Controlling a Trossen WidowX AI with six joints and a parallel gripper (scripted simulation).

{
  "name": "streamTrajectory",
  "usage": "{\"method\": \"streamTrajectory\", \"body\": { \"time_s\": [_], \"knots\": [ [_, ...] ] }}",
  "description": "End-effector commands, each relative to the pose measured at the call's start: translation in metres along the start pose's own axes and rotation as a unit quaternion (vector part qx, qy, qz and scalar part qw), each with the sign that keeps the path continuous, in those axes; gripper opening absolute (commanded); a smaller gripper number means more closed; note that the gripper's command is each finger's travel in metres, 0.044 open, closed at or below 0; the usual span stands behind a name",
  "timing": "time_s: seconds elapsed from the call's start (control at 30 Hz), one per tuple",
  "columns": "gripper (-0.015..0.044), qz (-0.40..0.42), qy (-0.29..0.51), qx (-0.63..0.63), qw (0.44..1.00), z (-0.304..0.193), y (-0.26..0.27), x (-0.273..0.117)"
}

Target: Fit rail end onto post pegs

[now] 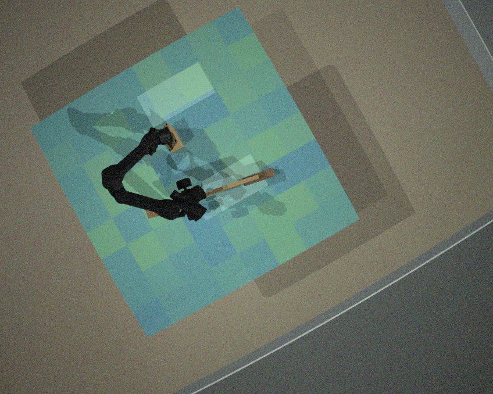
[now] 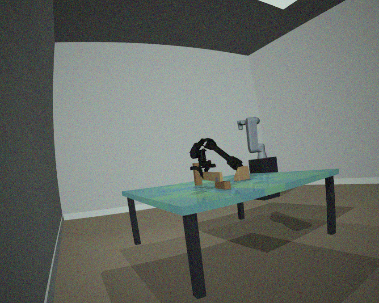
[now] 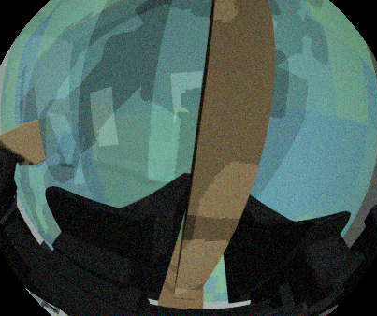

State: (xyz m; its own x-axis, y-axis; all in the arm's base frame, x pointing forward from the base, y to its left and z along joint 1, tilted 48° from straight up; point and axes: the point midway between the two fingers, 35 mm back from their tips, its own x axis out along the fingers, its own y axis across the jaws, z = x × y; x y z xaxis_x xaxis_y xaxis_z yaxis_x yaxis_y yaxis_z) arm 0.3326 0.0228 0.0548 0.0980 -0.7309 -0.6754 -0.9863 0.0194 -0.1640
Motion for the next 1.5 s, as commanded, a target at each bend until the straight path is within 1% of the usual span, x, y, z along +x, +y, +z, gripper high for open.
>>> {"method": "streamTrajectory", "body": {
  "time_s": [0.0,1.47],
  "knots": [
    [0.0000,-0.001,0.000,-0.002,1.000,-0.002,0.000,0.000],
    [0.0000,-0.001,0.000,-0.002,1.000,-0.015,0.000,0.000]
  ]
}}
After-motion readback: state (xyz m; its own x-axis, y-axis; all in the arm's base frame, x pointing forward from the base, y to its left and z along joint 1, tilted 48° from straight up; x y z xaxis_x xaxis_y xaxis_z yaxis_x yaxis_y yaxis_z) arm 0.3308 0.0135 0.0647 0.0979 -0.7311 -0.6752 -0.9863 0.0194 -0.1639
